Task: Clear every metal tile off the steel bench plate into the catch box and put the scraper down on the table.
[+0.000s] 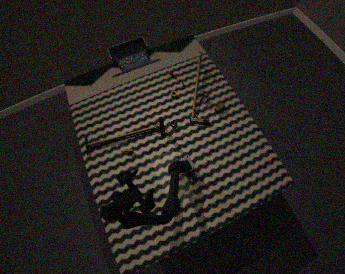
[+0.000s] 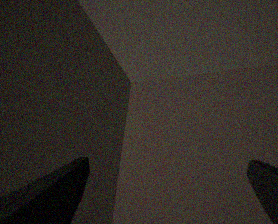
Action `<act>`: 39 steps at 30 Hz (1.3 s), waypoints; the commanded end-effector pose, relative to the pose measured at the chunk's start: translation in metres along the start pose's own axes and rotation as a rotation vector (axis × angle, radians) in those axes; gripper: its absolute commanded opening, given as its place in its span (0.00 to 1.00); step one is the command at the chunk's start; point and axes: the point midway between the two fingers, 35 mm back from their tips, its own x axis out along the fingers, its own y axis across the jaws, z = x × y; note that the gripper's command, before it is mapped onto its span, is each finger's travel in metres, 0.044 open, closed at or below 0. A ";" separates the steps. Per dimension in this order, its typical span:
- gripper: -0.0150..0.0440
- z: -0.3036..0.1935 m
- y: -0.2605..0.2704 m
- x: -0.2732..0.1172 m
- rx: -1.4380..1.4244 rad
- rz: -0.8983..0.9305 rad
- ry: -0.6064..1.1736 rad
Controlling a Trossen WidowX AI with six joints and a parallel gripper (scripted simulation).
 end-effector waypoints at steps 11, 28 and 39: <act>1.00 -0.008 0.010 0.007 0.028 0.201 0.014; 1.00 -0.017 0.023 0.016 0.066 0.421 0.037; 1.00 -0.024 0.034 0.022 0.092 0.562 0.056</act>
